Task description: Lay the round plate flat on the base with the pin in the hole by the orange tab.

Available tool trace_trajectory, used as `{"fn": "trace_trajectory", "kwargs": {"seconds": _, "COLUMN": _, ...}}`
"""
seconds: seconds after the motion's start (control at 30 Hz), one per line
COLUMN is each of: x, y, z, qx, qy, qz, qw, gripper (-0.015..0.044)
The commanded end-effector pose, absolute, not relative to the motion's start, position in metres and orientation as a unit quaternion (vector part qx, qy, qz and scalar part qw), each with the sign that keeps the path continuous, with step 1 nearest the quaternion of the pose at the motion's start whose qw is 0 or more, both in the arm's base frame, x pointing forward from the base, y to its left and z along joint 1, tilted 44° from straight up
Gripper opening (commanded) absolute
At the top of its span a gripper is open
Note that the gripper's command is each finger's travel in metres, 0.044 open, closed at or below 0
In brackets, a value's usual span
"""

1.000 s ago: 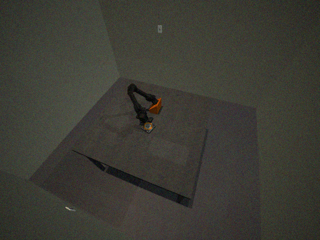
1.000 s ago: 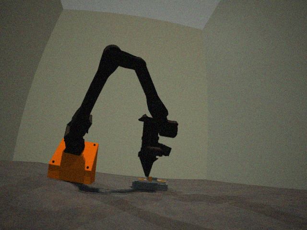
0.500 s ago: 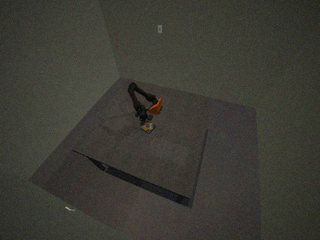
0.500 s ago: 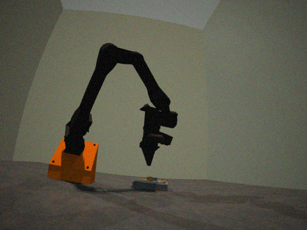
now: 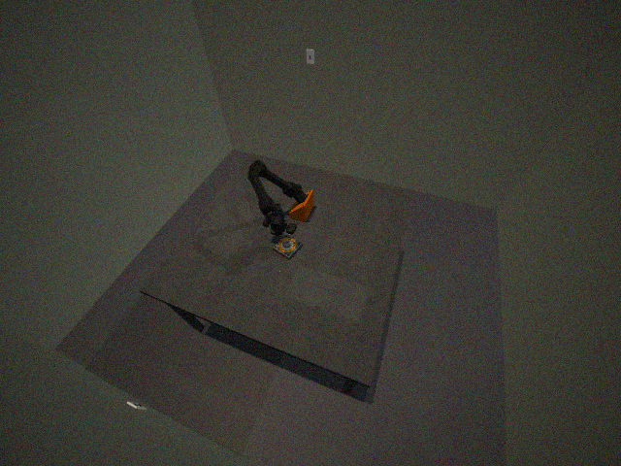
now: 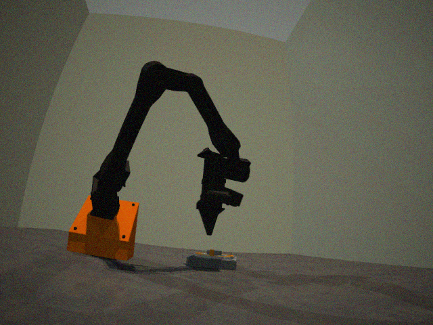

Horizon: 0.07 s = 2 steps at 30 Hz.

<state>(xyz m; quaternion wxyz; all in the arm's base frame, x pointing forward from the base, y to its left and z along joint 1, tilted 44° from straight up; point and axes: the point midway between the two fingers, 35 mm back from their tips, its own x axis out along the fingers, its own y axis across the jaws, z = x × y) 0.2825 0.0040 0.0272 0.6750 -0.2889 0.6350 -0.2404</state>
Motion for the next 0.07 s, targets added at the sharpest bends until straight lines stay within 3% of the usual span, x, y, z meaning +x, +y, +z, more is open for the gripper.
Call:
{"fn": "trace_trajectory", "kwargs": {"seconds": 0.0, "x": 0.2824, "y": 0.0037, "z": 0.0268, "qx": -0.291, "qy": 0.635, "qz": -0.239, "qw": 0.674, "gripper": 0.0000}}
{"fn": "trace_trajectory", "kwargs": {"seconds": 0.03, "x": 0.2824, "y": 0.0037, "z": 0.0268, "qx": -0.291, "qy": 0.635, "qz": -0.239, "qw": 0.674, "gripper": 0.0000}}
